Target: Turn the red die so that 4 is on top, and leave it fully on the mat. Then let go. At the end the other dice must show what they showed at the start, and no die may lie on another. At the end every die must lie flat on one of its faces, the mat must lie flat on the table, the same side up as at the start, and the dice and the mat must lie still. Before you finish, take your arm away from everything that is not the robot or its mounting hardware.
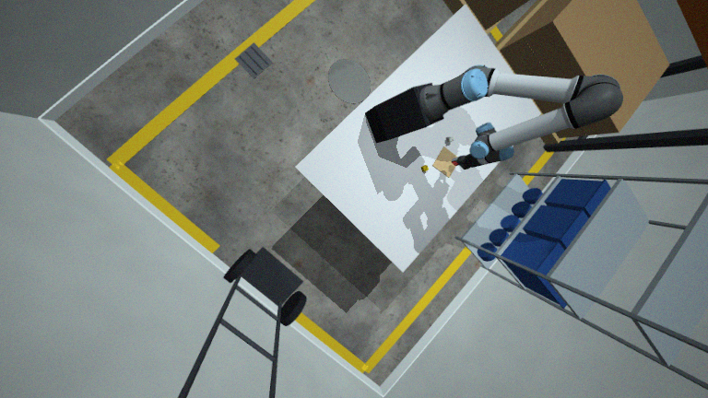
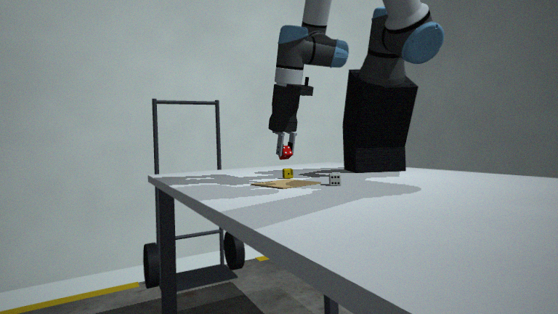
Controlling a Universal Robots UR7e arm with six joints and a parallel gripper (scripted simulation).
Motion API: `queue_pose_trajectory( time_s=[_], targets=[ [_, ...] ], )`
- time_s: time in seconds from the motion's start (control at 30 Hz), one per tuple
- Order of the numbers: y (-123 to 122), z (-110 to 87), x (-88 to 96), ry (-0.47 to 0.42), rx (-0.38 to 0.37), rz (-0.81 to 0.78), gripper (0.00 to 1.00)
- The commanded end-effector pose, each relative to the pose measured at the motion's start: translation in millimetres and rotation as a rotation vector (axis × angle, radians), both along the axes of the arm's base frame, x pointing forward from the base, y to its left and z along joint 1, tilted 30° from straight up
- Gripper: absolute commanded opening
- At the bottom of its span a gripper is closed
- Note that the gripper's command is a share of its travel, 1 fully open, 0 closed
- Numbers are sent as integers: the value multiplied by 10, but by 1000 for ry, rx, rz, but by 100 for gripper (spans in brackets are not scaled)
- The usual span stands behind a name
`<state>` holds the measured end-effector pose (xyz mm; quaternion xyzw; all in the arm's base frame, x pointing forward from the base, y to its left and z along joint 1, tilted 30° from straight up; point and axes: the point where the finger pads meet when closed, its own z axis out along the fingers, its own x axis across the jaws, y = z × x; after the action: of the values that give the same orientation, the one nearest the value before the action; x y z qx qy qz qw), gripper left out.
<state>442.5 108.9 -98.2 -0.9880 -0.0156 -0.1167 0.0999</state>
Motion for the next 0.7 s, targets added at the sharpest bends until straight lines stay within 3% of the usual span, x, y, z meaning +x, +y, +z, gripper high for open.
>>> queue_pose_trajectory(
  time_s=[0.0, 0.2, 0.5, 0.67],
  targets=[
    [-1, 4, 3, -1, 9, 3, 57],
    [-1, -10, -4, 5, 39, 14, 57],
    [-17, -21, -6, 9, 213, 57, 57],
    [-27, -7, 4, 1, 257, 63, 57]
  ],
)
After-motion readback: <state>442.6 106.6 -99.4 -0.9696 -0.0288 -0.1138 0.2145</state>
